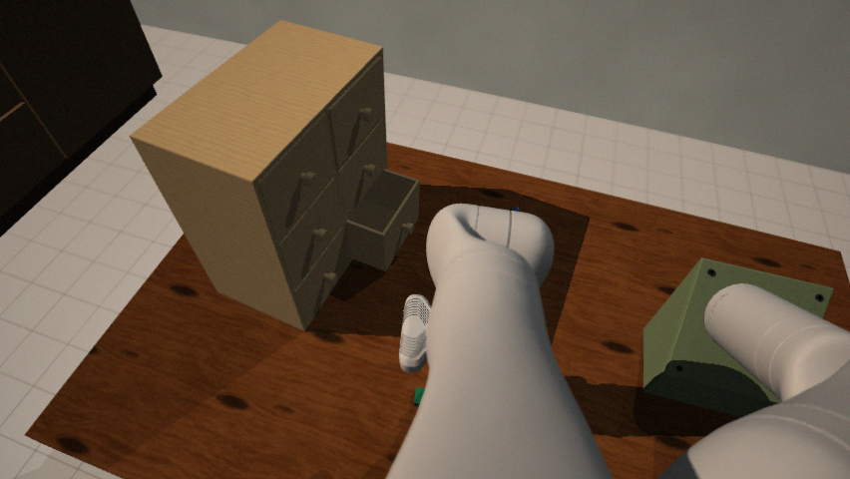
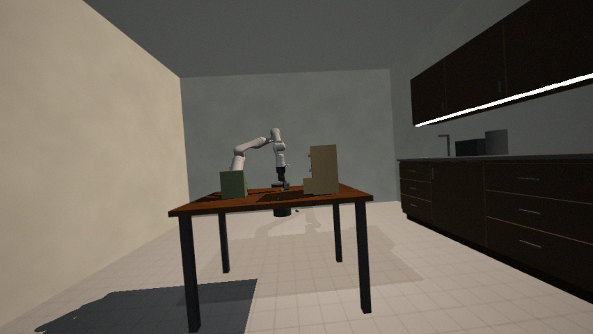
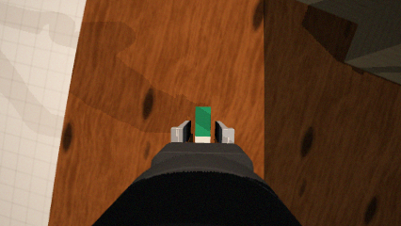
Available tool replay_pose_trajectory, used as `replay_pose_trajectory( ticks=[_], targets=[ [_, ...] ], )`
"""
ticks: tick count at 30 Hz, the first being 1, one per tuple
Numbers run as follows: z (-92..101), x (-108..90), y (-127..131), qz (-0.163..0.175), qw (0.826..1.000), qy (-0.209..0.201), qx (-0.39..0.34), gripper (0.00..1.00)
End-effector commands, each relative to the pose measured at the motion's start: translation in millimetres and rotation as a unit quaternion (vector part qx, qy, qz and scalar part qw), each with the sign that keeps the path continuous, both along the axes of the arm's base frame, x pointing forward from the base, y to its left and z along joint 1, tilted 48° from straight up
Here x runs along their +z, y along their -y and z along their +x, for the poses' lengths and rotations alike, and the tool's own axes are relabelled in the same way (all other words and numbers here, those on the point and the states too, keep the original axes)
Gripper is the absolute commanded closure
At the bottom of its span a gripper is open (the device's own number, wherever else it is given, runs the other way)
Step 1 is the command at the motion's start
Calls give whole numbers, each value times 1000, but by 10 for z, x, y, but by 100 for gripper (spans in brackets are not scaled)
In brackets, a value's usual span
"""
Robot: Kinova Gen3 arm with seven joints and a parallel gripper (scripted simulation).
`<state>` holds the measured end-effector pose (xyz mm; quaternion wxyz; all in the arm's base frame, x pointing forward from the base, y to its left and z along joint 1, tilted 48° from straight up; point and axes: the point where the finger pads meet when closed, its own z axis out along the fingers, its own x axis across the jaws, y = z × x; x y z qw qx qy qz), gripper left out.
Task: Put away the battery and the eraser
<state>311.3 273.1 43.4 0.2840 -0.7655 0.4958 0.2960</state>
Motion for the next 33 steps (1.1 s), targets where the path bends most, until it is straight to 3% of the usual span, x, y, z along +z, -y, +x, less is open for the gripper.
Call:
replay_pose_trajectory(
  ticks=[1,10,33],
  targets=[
    [-13,-27,-25,0,1000,-1,1,25],
    [-36,-118,-124,0,1000,-1,1,25],
    [-37,-119,-126,0,1000,-1,1,25]
  ],
)
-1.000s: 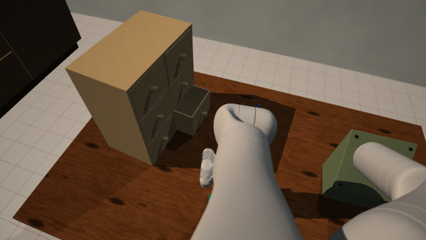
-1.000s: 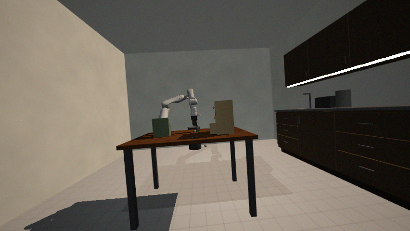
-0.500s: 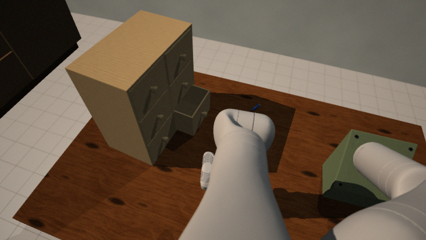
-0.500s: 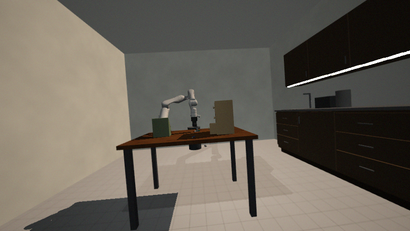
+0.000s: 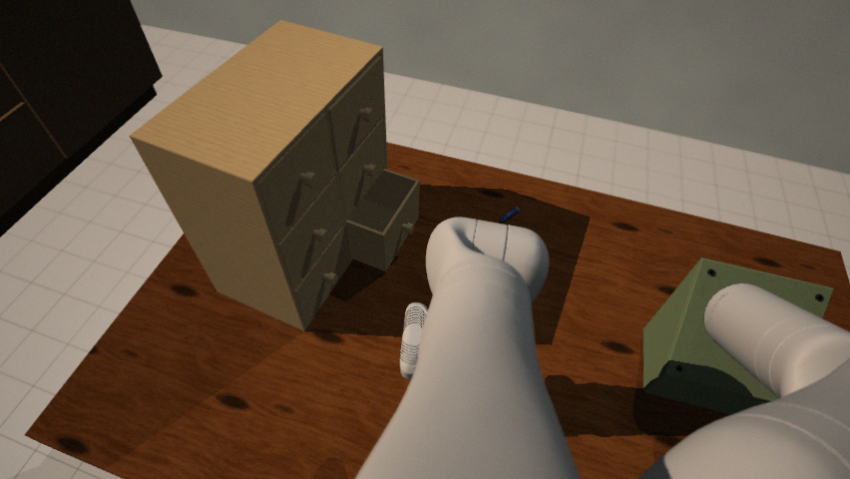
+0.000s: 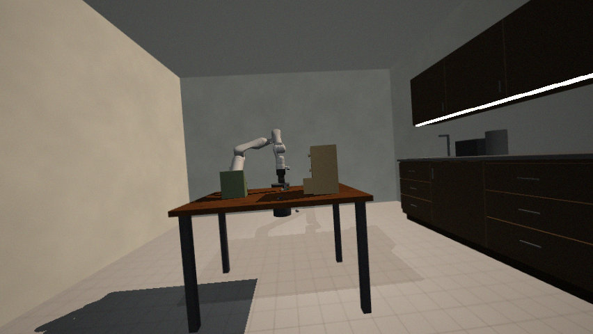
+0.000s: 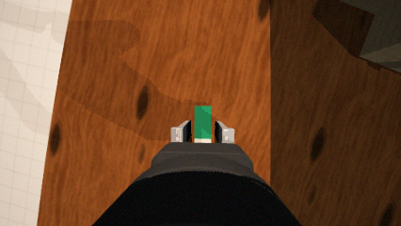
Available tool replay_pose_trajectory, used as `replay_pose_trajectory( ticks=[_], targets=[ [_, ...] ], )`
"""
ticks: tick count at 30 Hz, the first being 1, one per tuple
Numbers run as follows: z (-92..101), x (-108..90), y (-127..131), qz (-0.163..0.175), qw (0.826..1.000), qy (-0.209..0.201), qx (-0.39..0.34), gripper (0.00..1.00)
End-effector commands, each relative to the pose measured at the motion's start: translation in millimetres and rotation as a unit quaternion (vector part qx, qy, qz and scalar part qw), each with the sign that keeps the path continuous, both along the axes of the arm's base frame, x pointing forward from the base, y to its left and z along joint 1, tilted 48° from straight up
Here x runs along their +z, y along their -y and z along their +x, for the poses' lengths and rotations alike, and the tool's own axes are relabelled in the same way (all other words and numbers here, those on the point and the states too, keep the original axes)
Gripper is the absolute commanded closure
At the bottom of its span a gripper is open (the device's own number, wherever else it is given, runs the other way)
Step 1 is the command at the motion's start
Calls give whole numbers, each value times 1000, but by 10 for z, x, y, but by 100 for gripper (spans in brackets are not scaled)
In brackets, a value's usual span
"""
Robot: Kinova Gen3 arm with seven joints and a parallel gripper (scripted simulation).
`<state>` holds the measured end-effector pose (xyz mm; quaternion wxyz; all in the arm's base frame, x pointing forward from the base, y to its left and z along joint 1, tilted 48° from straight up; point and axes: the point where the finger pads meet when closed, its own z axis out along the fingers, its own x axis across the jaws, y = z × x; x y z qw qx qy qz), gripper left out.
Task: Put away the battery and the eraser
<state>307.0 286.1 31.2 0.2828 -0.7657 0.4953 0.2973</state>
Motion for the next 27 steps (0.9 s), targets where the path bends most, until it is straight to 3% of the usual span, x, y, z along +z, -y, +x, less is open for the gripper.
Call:
replay_pose_trajectory(
  ticks=[1,2,27],
  targets=[
    [7,3,4,0,1000,1,-1,25],
    [7,3,4,0,1000,1,-1,55],
    [13,28,32,0,1000,1,-1,55]
  ],
)
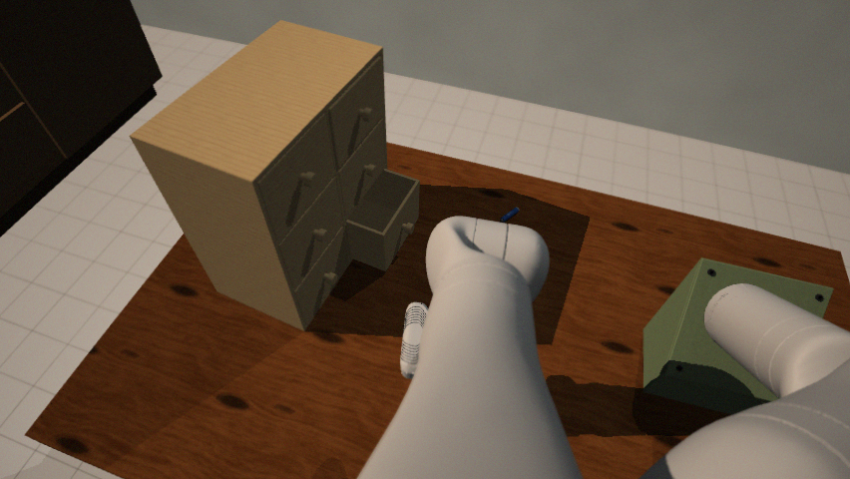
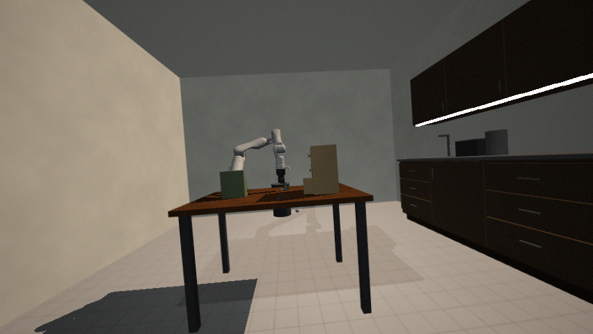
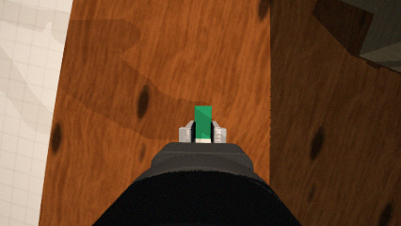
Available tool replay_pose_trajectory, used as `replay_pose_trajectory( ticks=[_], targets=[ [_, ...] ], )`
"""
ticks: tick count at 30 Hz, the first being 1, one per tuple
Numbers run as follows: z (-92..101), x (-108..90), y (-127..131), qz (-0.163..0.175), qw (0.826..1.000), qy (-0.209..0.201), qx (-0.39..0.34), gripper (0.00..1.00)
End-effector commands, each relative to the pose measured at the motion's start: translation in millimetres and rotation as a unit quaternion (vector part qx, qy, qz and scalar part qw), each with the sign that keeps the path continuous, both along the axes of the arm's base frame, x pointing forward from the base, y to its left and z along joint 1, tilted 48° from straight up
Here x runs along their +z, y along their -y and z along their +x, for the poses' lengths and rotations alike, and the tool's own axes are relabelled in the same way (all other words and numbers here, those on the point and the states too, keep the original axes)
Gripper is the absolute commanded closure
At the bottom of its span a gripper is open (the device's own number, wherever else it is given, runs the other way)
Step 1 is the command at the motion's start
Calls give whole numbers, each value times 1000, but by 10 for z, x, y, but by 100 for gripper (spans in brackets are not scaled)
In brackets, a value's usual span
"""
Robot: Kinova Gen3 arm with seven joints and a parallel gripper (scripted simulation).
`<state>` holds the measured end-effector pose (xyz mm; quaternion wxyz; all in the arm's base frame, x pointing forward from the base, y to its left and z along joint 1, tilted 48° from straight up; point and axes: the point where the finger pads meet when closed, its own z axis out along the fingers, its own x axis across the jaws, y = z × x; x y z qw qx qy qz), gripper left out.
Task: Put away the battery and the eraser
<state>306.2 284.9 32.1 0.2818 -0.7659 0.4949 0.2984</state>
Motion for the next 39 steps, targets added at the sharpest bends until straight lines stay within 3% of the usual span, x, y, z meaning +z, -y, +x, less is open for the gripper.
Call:
replay_pose_trajectory(
  ticks=[1,7,19,27,39],
  targets=[
    [24,32,34,0,1000,2,-2,55],
    [46,115,124,0,1000,2,-2,55],
    [156,534,584,0,1000,2,-2,55],
    [185,647,708,0,1000,2,-2,55],
    [188,658,720,0,1000,2,-2,55]
  ],
)
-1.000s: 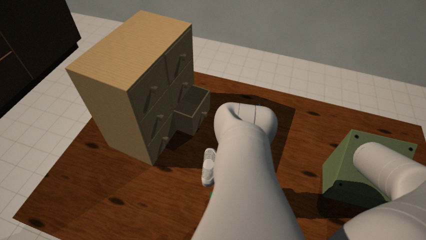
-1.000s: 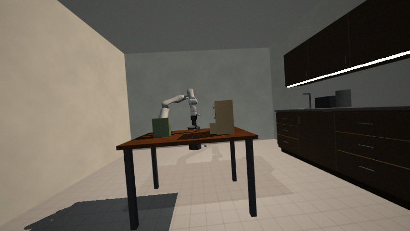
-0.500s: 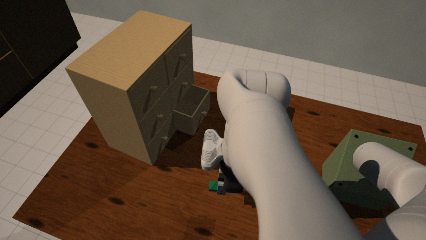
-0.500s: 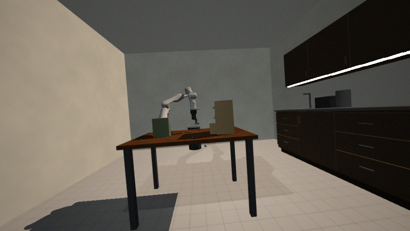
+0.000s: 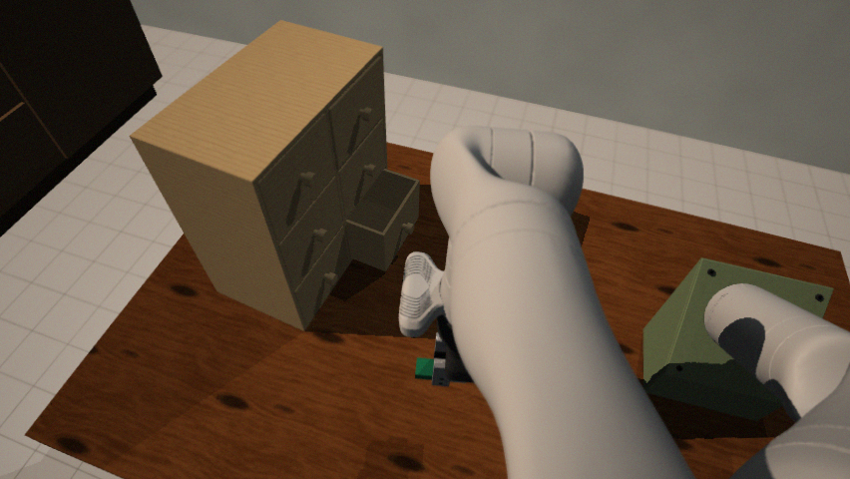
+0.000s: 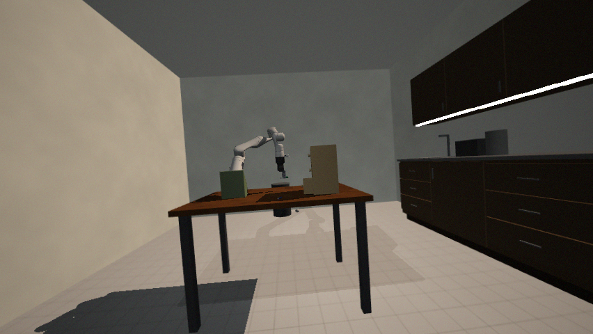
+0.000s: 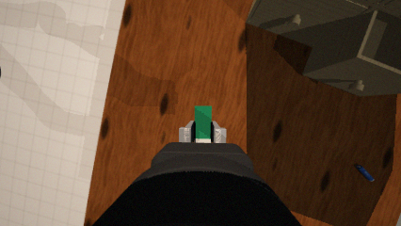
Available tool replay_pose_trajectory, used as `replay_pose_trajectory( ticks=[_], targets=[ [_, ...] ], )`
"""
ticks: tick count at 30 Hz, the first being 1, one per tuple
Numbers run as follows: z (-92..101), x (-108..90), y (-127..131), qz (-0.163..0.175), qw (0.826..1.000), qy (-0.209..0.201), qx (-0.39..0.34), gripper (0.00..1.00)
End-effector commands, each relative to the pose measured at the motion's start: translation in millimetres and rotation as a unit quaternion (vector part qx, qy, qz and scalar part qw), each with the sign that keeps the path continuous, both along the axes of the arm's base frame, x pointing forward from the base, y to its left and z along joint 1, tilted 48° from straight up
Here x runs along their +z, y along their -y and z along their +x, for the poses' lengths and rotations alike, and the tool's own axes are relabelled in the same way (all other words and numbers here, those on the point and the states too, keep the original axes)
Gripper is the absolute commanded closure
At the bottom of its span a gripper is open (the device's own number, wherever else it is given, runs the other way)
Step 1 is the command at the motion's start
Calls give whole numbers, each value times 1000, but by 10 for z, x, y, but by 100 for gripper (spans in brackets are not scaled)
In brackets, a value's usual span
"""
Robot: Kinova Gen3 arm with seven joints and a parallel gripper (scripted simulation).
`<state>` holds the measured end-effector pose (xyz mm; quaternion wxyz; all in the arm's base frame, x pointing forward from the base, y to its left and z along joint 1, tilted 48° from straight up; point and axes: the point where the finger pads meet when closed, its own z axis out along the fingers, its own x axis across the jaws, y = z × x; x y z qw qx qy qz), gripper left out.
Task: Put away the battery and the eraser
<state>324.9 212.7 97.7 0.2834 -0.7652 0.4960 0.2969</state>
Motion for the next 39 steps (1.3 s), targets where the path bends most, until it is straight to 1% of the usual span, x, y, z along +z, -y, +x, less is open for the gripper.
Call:
replay_pose_trajectory(
  ticks=[1,9,16,19,26,31,33,39],
  targets=[
    [1,1,-2,0,1000,0,1,55],
    [1,-6,1,2,1000,7,8,55],
    [1,-20,7,5,1000,19,23,55],
    [1,-32,13,8,999,30,37,55],
    [2,-76,35,20,994,70,84,55],
    [3,-121,60,33,985,109,131,55],
    [3,-121,60,33,985,109,131,55],
    [4,-190,105,53,964,169,198,55]
  ],
)
